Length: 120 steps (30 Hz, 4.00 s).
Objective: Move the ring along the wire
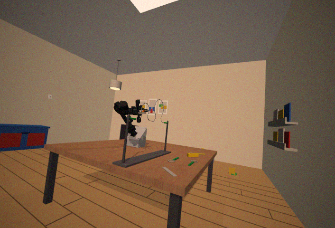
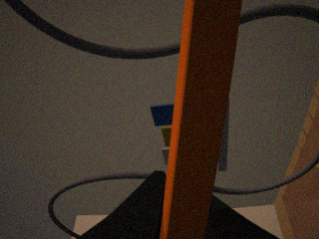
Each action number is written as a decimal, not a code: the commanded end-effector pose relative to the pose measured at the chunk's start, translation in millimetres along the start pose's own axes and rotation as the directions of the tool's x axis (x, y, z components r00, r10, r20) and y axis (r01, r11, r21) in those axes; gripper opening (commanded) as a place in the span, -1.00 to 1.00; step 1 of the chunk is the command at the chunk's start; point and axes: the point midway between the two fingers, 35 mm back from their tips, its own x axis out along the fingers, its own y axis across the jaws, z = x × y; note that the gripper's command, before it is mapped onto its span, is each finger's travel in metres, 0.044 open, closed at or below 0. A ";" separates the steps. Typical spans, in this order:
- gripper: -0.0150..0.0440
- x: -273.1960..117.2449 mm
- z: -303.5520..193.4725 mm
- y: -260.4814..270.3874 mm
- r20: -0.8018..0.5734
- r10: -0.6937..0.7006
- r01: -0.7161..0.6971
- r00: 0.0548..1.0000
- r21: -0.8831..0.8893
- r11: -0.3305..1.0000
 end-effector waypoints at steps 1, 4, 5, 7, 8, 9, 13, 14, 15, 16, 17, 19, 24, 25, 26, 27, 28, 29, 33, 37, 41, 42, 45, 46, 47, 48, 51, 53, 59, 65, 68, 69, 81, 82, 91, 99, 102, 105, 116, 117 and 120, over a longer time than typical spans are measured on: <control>-1.00 -1.4 0.5 7.7 0.000 0.017 -0.017 1.000 -0.001 1.000; -1.00 -1.5 0.7 9.8 0.000 0.021 -0.021 1.000 0.005 1.000; -1.00 -1.5 0.8 10.4 0.000 0.022 -0.022 1.000 0.007 1.000; -1.00 -1.6 0.9 11.3 0.000 0.021 -0.021 1.000 0.007 1.000; -1.00 -1.6 1.0 11.7 0.000 0.021 -0.021 1.000 0.007 1.000; -1.00 -1.7 1.1 12.3 -0.001 0.021 -0.021 1.000 0.007 1.000; -1.00 -1.9 1.6 15.0 -0.001 0.020 -0.020 1.000 0.006 1.000; -1.00 -1.9 1.6 15.1 -0.001 0.019 -0.019 1.000 0.003 1.000; -1.00 -2.0 1.7 15.2 -0.001 0.016 -0.016 1.000 -0.001 1.000; -1.00 -2.0 1.8 15.4 -0.001 0.012 -0.012 1.000 -0.008 1.000; -1.00 -2.0 1.8 15.5 -0.001 0.010 -0.010 1.000 -0.011 1.000; -1.00 -2.1 2.0 15.7 -0.002 0.005 -0.005 1.000 -0.019 1.000; -1.00 -2.3 2.2 14.4 -0.002 -0.017 0.017 1.000 -0.059 0.998; -1.00 -2.3 2.3 14.0 -0.002 -0.023 0.023 1.000 -0.069 0.997; -1.00 -2.4 2.4 13.4 -0.002 -0.029 0.029 1.000 -0.080 0.996; -1.00 -2.4 2.5 12.7 -0.002 -0.036 0.036 0.999 -0.092 0.995; -1.00 -2.4 2.5 12.1 -0.002 -0.041 0.041 0.999 -0.101 0.994; -1.00 -2.5 2.6 11.5 -0.001 -0.048 0.047 0.999 -0.112 0.993; -1.00 -2.9 3.2 7.7 0.002 -0.080 0.080 0.997 -0.169 0.982; -1.00 -3.5 4.2 3.1 0.007 -0.117 0.116 0.993 -0.233 0.966; -1.00 -4.3 5.5 -1.8 0.016 -0.155 0.153 0.988 -0.299 0.942; -1.00 -4.5 5.9 -3.1 0.018 -0.165 0.162 0.986 -0.315 0.935; -1.00 -5.3 7.3 -6.8 0.027 -0.193 0.190 0.981 -0.364 0.912; -1.00 -5.6 7.8 -8.0 0.030 -0.203 0.199 0.979 -0.381 0.903; -1.00 -5.9 8.3 -9.3 0.034 -0.212 0.208 0.977 -0.397 0.894; -1.00 -6.3 8.8 -10.5 0.037 -0.221 0.217 0.974 -0.413 0.885; -1.00 -7.3 10.6 -14.1 0.049 -0.249 0.243 0.967 -0.459 0.854; -1.00 -8.1 11.9 -16.4 0.058 -0.267 0.260 0.962 -0.490 0.832; -1.00 -10.6 16.3 -23.0 0.089 -0.317 0.309 0.944 -0.576 0.757; -1.00 -13.6 21.4 -28.9 0.125 -0.363 0.352 0.923 -0.653 0.671; -1.00 -15.1 24.1 -31.6 0.144 -0.384 0.372 0.912 -0.688 0.623; -1.00 -15.7 25.1 -32.4 0.151 -0.391 0.378 0.908 -0.699 0.607; -1.00 -22.9 37.7 -40.7 0.242 -0.457 0.439 0.856 -0.808 0.393; -1.00 -23.5 38.8 -41.3 0.251 -0.461 0.443 0.851 -0.815 0.374; -1.00 -29.4 49.3 -44.8 0.327 -0.491 0.468 0.808 -0.862 0.196; -1.00 -34.9 59.0 -46.1 0.399 -0.502 0.477 0.767 -0.878 0.032; -1.00 -36.9 62.6 -46.1 0.426 -0.503 0.477 0.752 -0.879 -0.030; -1.00 -39.0 66.3 -45.8 0.452 -0.502 0.474 0.737 -0.875 -0.092; -1.00 -46.3 79.4 -42.6 0.549 -0.481 0.450 0.684 -0.836 -0.314; -1.00 -47.0 80.6 -42.1 0.557 -0.478 0.447 0.679 -0.830 -0.334; -1.00 -48.9 84.0 -40.6 0.582 -0.467 0.435 0.665 -0.811 -0.391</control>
